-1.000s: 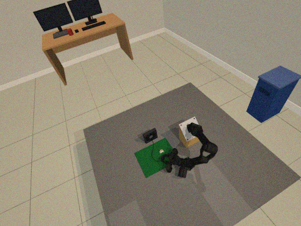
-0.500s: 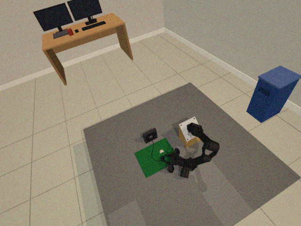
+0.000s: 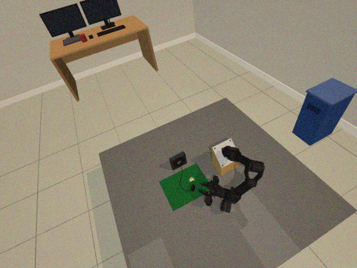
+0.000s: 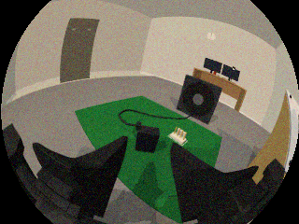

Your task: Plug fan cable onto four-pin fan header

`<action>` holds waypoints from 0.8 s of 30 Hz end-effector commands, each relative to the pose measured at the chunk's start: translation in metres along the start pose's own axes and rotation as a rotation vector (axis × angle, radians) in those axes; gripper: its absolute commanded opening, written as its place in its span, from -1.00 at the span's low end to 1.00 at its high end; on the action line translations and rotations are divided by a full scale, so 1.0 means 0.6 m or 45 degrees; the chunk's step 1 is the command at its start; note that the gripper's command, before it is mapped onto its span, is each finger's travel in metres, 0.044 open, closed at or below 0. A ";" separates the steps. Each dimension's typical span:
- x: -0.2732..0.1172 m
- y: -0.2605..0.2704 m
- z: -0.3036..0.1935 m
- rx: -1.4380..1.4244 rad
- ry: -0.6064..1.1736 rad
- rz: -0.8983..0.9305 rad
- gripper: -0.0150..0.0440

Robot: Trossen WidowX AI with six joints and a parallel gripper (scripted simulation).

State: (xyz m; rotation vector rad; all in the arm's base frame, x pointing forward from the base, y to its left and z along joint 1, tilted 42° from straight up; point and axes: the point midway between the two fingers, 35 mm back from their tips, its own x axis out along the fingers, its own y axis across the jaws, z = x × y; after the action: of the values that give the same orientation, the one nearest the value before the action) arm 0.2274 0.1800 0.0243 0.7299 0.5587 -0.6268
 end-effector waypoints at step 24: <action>-0.027 -0.035 0.029 -0.113 0.212 -0.253 0.20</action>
State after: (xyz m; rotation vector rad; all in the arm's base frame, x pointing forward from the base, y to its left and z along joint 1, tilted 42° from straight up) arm 0.2060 0.1640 0.0423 0.6706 0.7409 -0.7039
